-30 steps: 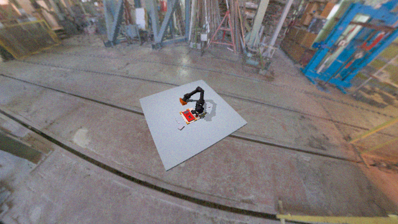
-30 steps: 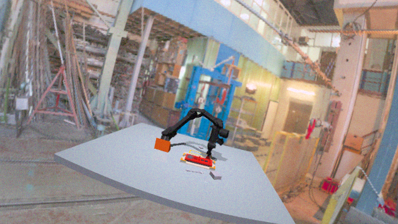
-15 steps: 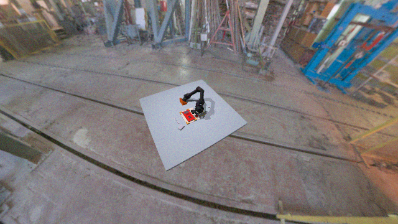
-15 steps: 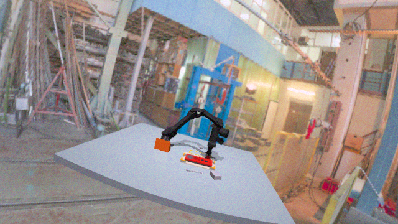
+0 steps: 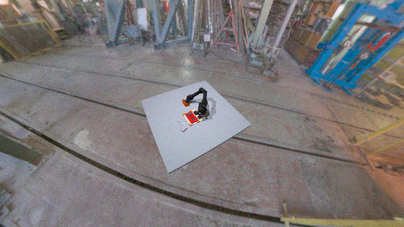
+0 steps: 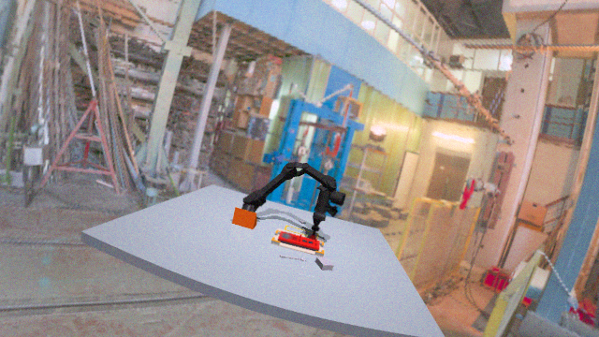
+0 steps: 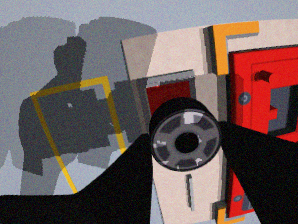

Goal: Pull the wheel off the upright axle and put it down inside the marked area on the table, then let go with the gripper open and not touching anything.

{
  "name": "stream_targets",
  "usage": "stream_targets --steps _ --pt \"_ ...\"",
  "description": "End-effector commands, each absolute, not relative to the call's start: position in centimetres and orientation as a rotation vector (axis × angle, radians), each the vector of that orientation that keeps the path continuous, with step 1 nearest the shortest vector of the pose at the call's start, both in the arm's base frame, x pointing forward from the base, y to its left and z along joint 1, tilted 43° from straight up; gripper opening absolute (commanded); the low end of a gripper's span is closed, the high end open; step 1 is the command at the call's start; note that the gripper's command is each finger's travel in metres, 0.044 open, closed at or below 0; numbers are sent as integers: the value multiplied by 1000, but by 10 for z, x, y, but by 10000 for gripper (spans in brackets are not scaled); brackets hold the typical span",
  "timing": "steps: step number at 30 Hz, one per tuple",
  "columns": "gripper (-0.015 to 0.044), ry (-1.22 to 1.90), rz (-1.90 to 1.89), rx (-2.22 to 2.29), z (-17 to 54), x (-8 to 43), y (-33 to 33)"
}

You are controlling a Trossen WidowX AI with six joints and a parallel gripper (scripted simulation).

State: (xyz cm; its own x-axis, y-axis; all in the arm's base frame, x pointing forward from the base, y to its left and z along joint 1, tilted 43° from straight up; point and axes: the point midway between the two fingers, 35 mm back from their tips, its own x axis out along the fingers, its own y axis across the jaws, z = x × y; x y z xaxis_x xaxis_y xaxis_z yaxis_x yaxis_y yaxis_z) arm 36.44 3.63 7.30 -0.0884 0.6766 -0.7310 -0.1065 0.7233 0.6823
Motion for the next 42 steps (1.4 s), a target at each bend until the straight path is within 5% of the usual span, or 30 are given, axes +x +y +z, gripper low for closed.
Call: stream_targets --steps 1,42 --pt "0 1528 697 478 75 365 35" --pt "0 1529 695 480 142 328 48"
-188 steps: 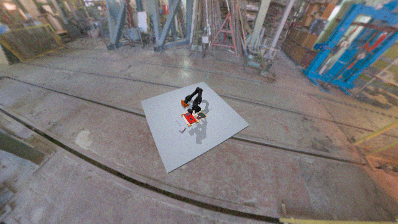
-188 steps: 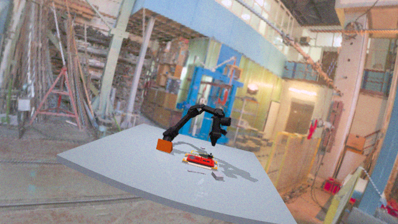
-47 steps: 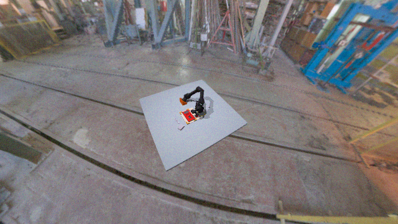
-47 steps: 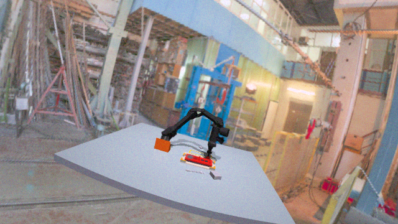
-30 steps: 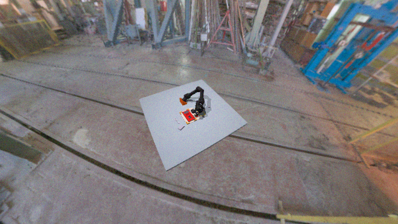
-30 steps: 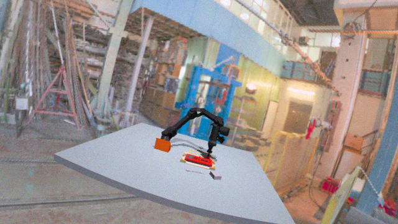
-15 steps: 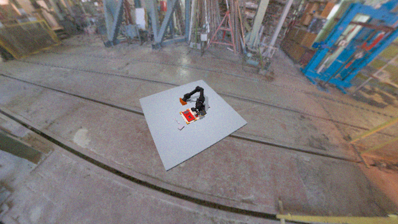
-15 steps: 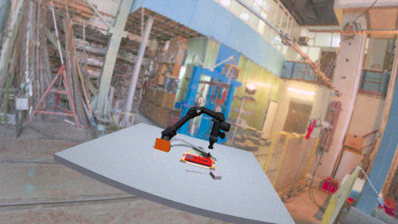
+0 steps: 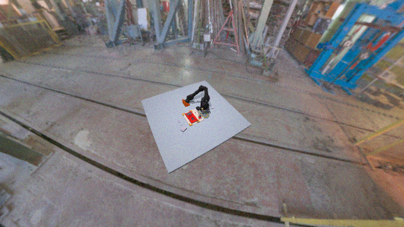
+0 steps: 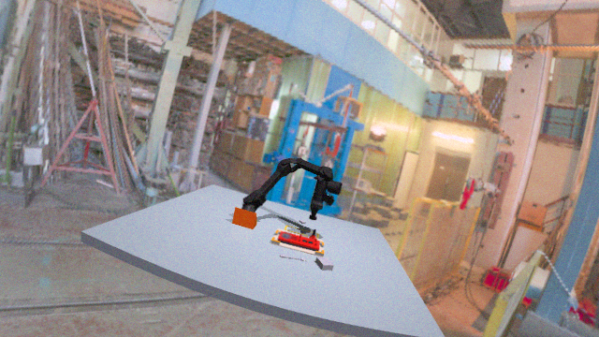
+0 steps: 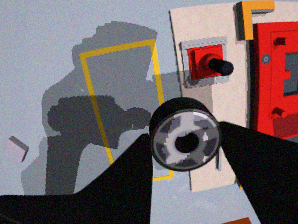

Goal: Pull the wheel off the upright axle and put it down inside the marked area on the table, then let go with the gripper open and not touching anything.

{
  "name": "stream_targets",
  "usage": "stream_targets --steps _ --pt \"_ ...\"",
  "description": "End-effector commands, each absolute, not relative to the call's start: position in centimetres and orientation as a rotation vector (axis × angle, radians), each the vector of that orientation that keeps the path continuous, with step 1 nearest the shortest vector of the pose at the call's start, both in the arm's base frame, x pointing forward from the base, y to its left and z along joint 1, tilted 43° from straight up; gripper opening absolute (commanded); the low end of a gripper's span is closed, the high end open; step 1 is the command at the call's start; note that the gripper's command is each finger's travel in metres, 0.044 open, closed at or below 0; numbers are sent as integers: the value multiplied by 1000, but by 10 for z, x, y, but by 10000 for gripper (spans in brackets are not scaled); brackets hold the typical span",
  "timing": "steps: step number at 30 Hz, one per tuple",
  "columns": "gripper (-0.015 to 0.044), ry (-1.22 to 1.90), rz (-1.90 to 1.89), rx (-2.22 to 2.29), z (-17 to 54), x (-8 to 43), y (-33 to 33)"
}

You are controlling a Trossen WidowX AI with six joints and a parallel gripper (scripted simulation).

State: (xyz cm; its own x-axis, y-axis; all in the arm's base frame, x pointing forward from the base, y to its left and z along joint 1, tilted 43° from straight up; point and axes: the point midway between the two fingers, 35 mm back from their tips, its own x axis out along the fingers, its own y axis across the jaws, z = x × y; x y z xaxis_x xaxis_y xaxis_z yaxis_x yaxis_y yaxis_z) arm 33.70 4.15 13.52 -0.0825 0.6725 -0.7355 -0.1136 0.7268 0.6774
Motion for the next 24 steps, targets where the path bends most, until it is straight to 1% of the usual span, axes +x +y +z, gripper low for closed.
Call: stream_targets --steps 1,12,24 --pt "0 1529 696 480 144 326 50" --pt "0 1530 697 481 167 295 68" --pt "0 1529 698 482 153 293 81"
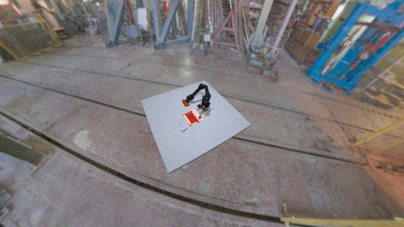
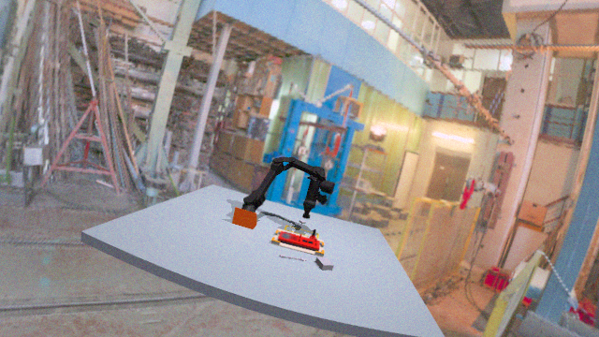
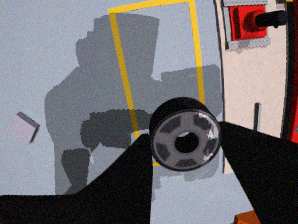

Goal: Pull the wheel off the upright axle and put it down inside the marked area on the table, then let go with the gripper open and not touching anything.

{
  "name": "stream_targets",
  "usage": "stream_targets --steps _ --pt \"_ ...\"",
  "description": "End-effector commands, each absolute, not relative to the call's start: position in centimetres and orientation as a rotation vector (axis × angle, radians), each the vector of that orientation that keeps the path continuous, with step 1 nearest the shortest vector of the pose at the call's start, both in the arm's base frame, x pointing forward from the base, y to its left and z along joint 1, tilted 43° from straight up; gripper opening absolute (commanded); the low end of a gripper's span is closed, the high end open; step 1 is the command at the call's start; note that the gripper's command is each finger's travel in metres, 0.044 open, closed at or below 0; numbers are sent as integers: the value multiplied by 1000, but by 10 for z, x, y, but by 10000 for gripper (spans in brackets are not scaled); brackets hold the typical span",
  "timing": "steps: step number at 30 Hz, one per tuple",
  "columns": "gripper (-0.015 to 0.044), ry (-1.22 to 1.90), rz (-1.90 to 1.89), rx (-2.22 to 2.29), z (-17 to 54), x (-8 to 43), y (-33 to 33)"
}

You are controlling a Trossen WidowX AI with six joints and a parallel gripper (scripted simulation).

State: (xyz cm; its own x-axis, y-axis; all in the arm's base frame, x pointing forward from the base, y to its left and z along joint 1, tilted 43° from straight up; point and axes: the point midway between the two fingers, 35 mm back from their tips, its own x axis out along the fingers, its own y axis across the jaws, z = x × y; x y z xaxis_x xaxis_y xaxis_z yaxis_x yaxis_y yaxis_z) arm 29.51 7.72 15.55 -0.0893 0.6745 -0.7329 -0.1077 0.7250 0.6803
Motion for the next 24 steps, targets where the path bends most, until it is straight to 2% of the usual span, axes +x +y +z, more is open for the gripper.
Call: stream_targets --steps 1,22,24 --pt "0 1529 697 481 152 293 83" --pt "0 1528 701 484 92 285 140" --pt "52 1531 700 479 94 287 137"
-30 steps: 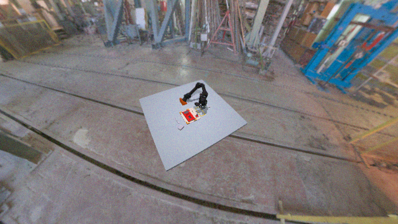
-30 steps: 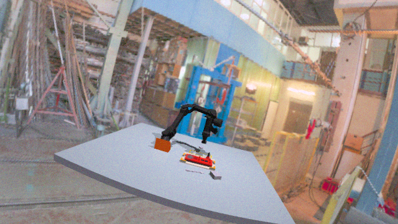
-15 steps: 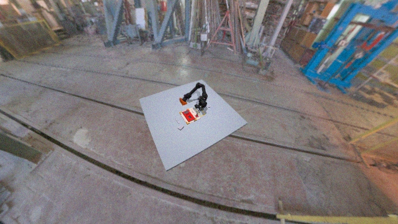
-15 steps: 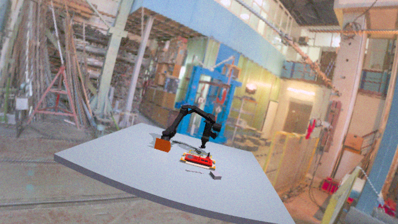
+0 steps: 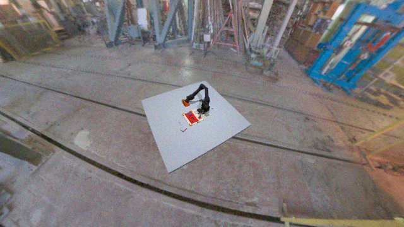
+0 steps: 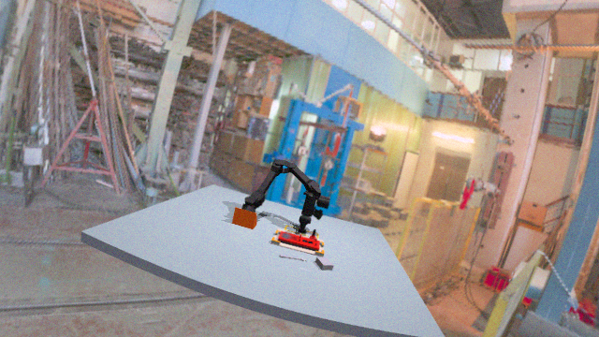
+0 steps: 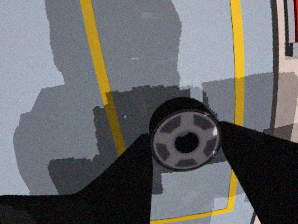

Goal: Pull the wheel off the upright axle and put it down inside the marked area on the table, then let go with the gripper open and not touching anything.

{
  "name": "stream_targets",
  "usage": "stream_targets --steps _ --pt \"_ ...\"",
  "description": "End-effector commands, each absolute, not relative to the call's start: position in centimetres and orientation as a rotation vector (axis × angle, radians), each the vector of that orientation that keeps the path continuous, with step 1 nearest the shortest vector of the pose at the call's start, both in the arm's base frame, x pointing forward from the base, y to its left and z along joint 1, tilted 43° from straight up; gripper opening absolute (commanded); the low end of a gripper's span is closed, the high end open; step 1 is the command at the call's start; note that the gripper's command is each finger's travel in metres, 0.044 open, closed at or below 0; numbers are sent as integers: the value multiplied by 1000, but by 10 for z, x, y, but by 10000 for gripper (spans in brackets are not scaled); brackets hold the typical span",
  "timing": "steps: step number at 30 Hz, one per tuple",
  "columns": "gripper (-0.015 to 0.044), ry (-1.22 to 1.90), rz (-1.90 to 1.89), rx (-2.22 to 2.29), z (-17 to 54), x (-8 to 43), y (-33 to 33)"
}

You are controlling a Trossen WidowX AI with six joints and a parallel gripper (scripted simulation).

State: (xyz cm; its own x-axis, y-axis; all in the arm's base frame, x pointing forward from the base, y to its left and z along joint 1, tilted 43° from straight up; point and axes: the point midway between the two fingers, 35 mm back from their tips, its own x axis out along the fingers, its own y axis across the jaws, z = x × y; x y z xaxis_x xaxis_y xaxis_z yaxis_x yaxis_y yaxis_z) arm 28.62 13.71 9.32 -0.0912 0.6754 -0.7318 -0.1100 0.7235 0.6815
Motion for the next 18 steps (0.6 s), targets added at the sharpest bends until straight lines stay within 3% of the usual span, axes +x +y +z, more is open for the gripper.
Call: stream_targets --steps 1,9,18 --pt "79 1531 700 479 94 287 137" --pt "289 1531 700 479 95 287 135" --pt "300 1529 699 482 137 292 96"
